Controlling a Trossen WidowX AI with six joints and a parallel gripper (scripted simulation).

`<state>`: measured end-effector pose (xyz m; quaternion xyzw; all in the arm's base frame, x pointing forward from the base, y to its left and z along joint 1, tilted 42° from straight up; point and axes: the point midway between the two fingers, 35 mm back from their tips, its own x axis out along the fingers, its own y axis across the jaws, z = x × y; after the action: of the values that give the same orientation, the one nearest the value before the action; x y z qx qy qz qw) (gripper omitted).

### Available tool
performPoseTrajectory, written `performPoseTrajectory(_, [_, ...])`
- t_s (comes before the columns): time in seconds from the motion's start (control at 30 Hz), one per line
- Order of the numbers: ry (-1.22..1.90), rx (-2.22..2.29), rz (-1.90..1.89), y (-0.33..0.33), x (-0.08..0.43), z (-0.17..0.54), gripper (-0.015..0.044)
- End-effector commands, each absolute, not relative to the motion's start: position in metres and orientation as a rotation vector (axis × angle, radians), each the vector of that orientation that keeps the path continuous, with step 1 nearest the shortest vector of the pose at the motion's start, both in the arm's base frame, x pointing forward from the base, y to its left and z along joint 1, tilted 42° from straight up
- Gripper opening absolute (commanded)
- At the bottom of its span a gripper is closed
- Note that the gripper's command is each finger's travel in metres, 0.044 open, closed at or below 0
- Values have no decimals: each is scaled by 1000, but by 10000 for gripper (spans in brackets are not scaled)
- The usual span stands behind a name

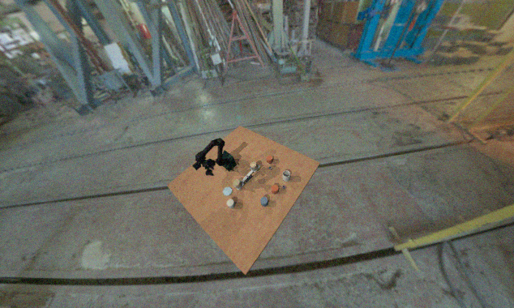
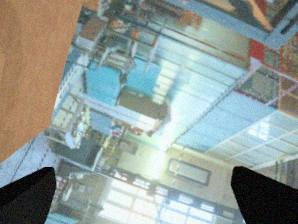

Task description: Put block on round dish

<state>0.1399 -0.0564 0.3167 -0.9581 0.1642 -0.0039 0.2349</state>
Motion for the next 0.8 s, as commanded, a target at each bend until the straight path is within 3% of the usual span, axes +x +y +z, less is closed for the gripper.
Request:
performPoseTrajectory(0.0, [449,-2630,-7,-56,140,316,426])
performPoseTrajectory(0.77, [211,-2708,491,-60,146,267,440])
